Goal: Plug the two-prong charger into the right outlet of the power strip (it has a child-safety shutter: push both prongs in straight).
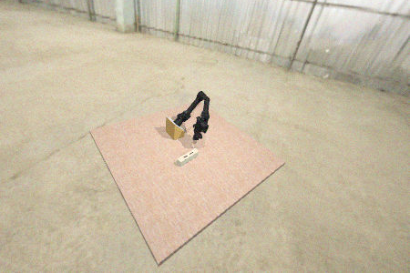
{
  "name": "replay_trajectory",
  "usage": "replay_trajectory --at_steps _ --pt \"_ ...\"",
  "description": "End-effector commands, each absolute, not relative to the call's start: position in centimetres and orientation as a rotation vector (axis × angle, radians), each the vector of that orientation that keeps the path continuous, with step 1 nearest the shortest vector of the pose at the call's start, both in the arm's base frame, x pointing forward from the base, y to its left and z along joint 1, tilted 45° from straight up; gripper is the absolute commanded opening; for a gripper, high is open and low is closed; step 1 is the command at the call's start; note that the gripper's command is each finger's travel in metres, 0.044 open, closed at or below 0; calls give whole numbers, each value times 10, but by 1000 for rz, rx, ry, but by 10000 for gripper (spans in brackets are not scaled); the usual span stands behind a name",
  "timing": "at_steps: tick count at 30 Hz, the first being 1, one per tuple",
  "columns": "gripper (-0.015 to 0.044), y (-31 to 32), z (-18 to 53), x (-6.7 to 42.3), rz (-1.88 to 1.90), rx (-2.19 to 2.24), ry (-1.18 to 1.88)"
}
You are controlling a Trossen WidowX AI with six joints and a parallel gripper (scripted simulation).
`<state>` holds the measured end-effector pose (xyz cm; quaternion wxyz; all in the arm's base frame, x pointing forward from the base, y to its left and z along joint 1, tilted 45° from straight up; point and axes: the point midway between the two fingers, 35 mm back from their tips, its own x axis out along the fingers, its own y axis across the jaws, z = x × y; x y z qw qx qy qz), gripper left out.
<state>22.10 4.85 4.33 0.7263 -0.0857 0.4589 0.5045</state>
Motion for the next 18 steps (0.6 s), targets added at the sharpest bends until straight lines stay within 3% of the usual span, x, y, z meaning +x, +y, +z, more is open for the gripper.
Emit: replay_trajectory --at_steps 1,18 --pt "0 43 38 225 1092 -166 1035" --pt "0 24 19 236 1024 -69 1106"
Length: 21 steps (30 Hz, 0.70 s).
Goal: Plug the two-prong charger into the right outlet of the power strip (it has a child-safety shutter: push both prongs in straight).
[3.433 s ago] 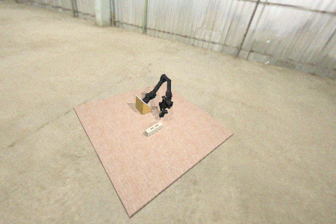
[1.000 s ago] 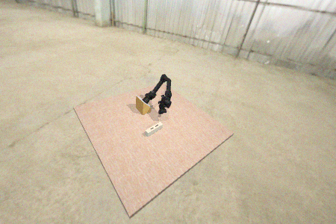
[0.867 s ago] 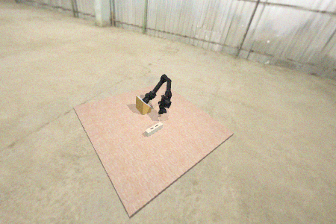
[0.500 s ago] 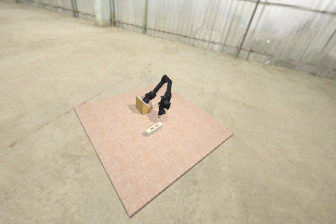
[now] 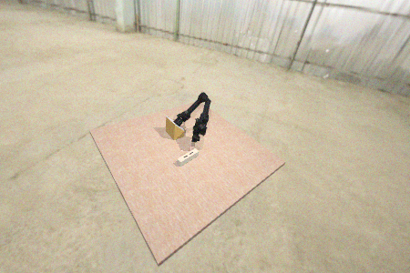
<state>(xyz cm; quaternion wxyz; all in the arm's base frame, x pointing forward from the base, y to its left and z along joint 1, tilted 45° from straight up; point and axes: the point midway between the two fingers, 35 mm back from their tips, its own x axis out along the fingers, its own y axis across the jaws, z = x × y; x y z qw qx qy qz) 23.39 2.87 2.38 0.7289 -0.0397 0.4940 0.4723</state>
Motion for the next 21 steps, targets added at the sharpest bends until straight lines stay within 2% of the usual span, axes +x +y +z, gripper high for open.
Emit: replay_trajectory --at_steps 1,21 --pt "0 23 18 237 1020 -63 1110" --pt "0 0 -8 246 939 54 1186"
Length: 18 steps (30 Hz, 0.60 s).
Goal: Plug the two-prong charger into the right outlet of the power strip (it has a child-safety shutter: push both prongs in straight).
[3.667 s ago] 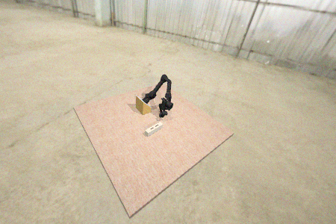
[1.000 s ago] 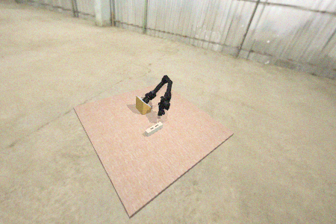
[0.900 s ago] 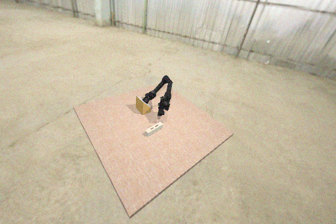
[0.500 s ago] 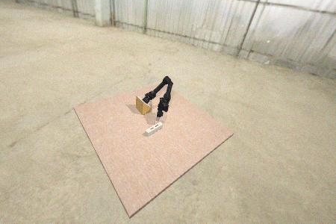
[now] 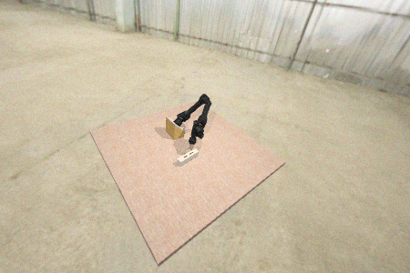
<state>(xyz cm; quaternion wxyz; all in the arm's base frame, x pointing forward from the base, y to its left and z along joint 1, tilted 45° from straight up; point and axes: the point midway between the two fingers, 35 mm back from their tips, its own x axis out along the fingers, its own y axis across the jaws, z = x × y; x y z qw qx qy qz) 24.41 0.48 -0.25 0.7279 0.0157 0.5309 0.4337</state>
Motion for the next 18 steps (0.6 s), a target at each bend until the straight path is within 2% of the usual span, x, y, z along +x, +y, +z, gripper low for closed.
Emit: replay_trajectory --at_steps 1,18 --pt "0 -1 -9 246 935 59 1190" --pt "0 -20 -33 249 866 161 1249"
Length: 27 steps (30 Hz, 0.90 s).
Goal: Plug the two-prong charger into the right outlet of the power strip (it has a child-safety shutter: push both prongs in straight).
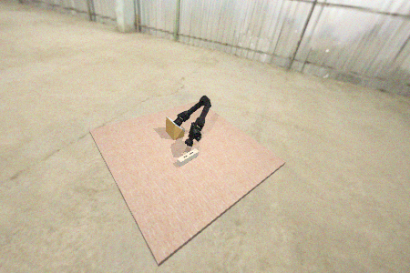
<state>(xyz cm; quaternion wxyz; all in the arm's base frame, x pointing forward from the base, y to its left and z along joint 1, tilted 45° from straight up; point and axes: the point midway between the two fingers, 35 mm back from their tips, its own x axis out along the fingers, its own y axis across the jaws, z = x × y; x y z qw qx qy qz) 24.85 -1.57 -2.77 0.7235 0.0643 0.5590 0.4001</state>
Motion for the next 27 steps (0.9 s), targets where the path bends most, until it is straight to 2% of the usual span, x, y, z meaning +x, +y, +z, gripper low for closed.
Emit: replay_trajectory --at_steps 1,27 --pt "0 -21 -35 249 862 167 1252" --pt "0 -49 -76 246 758 327 1333"
